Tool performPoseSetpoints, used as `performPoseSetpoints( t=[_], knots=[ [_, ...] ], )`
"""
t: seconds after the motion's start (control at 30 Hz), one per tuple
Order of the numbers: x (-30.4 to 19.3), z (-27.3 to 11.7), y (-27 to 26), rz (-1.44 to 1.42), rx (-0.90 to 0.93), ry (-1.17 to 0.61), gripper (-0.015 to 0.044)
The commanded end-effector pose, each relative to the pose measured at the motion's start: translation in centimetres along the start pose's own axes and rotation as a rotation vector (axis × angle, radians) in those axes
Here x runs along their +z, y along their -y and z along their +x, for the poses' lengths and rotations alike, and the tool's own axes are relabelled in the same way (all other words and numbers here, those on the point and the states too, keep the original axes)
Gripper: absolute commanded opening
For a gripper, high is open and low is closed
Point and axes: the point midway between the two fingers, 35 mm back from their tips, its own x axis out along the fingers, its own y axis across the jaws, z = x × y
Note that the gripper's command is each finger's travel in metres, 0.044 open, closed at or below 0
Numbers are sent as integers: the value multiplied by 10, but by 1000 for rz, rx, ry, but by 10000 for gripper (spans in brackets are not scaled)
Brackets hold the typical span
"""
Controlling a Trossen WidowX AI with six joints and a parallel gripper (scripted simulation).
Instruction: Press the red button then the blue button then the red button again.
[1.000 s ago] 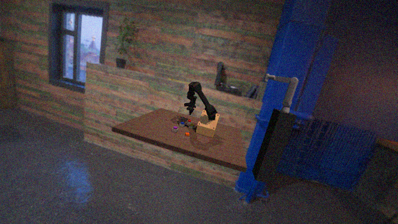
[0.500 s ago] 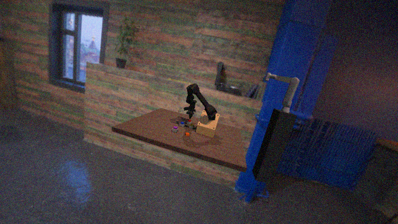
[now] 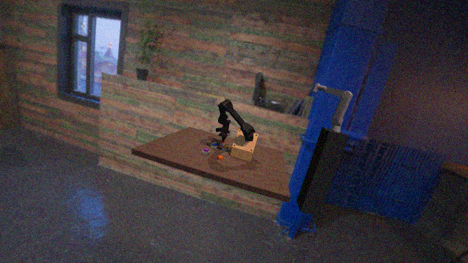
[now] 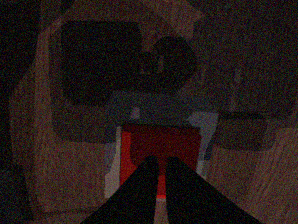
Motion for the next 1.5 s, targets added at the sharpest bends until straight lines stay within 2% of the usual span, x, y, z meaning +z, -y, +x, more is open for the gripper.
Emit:
performPoseSetpoints(
  t=[0.0,0.5,0.63,0.8,0.9,1.1,1.27,1.47],
  knots=[
    [-2,4,-1,8,6,-1,20],
    [-2,4,-1,8,6,-1,20],
    [-1,-28,0,7,3,-1,20],
    [-1,-31,0,8,3,-1,20],
    [11,-38,-18,11,-10,-3,99],
    [47,-61,-102,16,-44,-3,256],
    [54,-72,-178,15,-48,2,387],
    [36,-84,-267,12,-26,5,400]
  ],
)
